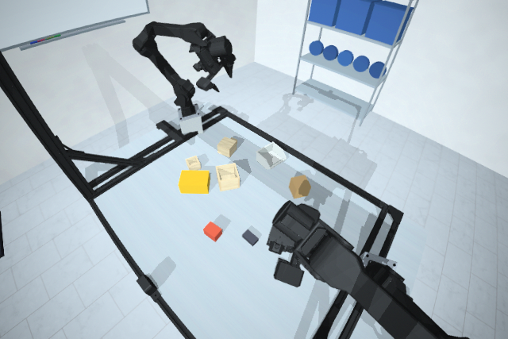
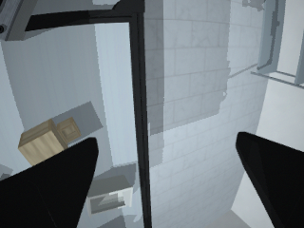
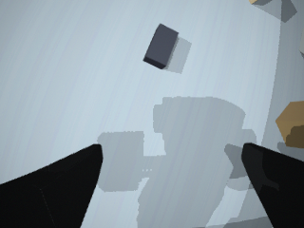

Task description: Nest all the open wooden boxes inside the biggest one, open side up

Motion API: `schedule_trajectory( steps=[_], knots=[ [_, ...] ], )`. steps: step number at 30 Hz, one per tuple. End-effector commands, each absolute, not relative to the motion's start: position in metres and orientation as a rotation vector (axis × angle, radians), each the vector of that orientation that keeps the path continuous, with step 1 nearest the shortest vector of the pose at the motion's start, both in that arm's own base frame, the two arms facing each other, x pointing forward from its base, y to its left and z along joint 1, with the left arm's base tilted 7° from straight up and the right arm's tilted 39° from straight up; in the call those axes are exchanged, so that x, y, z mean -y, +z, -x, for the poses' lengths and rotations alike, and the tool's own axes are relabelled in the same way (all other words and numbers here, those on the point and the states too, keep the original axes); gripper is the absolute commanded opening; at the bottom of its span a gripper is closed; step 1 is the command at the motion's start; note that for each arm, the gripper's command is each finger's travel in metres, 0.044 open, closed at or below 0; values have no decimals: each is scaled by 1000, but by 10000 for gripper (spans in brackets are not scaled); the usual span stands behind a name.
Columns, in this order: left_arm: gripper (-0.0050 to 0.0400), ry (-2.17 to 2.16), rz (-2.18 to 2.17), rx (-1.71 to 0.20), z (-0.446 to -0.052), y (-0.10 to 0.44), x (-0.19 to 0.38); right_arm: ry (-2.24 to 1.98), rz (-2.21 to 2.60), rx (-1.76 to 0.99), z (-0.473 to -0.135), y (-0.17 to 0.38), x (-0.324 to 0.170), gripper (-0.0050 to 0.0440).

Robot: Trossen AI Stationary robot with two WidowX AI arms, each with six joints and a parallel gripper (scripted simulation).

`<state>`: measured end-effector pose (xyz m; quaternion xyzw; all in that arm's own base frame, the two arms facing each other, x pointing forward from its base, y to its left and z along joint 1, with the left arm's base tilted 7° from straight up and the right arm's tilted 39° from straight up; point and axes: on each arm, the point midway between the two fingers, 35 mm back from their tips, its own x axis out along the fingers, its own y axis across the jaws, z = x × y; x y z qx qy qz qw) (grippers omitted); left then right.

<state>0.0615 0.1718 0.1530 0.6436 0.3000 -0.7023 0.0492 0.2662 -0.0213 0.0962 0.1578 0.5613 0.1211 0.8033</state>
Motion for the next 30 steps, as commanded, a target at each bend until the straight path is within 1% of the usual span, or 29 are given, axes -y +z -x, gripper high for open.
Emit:
schedule_trajectory(
  steps=[1,18,20,23,30],
  knots=[
    [400,-2140,-1961,-914,-61,153,-172,259,-338,-1203,-266,96,21,400],
    [400,-2149,-1983,-901,-64,153,-173,260,-338,-1205,-266,96,22,400],
    [400,-2224,-2155,-796,-81,153,-178,265,-339,-1228,-268,94,28,400],
    [400,-2347,-2520,-576,-121,158,-184,279,-345,-1274,-271,90,41,400],
    [400,-2553,-3138,-105,-187,175,-179,312,-364,-1345,-274,82,62,400]
  ],
)
